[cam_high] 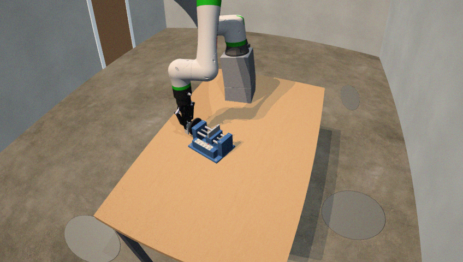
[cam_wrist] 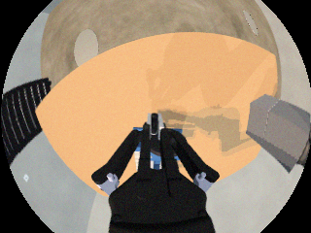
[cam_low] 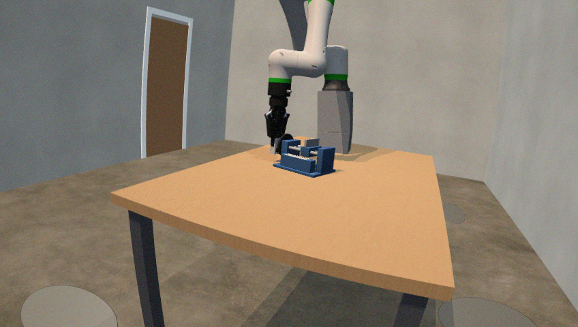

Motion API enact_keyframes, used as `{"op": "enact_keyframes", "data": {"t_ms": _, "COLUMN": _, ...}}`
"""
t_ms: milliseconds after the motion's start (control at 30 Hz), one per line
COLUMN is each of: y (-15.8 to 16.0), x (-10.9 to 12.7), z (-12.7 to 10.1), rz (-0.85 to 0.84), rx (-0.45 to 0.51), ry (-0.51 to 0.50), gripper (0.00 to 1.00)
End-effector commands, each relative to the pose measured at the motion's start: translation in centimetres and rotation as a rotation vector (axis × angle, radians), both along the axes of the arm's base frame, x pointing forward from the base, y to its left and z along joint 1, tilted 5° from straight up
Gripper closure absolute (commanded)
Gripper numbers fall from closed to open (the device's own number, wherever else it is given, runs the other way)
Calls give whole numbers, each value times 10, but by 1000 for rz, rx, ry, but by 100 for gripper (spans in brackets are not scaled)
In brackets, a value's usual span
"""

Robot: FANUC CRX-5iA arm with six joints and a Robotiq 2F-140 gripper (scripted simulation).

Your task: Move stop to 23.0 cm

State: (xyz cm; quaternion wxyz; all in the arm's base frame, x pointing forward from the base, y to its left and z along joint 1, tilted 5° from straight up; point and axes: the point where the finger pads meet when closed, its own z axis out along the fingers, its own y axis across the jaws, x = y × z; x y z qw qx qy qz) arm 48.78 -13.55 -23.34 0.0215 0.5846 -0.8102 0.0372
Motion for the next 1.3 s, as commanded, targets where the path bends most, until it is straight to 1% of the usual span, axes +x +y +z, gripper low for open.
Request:
{"op": "enact_keyframes", "data": {"t_ms": 0, "y": 0, "x": 0, "z": 1, "rz": 0, "rx": 0, "ry": 0, "gripper": 96}}
{"op": "enact_keyframes", "data": {"t_ms": 1267, "y": -1, "x": 5, "z": 10, "rz": 0, "rx": 0, "ry": 0, "gripper": 96}}
